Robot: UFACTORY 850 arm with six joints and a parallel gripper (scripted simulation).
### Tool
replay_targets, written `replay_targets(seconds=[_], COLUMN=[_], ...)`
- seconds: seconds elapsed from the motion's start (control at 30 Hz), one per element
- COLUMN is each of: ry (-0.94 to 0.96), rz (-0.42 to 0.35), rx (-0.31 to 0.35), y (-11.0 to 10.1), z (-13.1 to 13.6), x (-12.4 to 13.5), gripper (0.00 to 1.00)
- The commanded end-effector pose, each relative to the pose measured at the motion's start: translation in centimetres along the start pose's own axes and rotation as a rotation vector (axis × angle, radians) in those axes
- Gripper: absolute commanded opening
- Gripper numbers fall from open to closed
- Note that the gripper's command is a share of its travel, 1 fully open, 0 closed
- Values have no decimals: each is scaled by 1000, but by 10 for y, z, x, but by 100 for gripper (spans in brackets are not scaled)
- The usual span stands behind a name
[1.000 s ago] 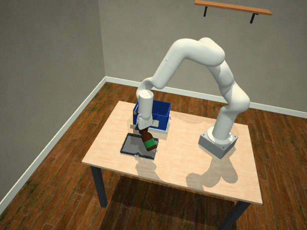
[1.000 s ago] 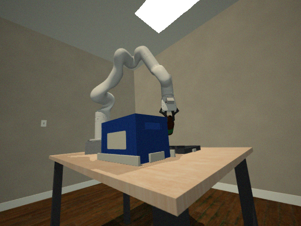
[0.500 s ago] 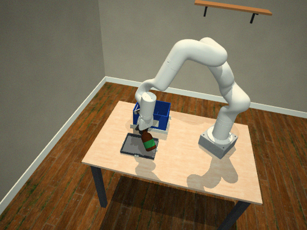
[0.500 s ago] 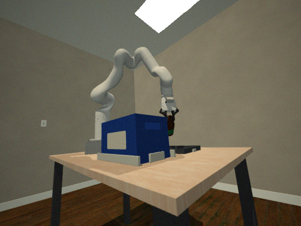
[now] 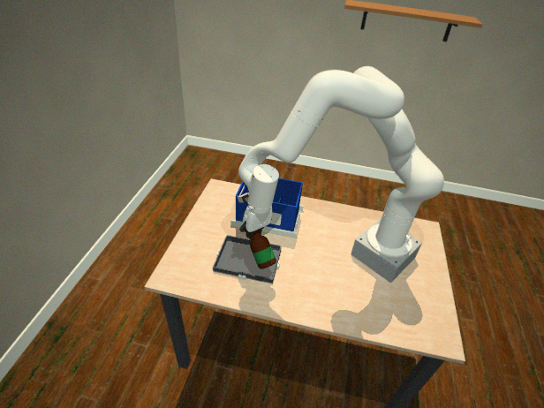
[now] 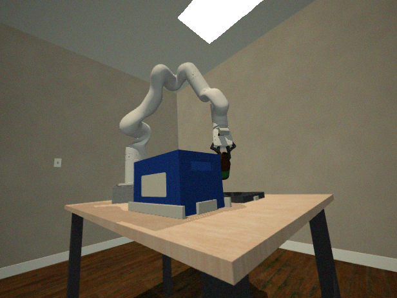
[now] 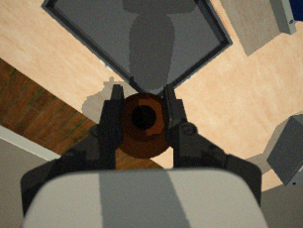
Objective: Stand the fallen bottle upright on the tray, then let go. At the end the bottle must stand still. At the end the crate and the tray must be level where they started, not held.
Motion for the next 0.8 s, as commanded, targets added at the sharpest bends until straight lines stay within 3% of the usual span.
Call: replay_targets(seconds=[0.0,0.77], ry=[0,0], rz=[1,37], rx=[-2,0], y=[-1,0], z=[-1,1], x=[0,1], gripper=[0,0])
Point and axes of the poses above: the point where the finger pads meet when closed, its own y axis out along the fingers, its own z axis across the jaws, x = y × z, the point moved 4 cm from there along -y, back along the fingers, and after that the axes turned 10 degrees about y, right-handed, at the moved point
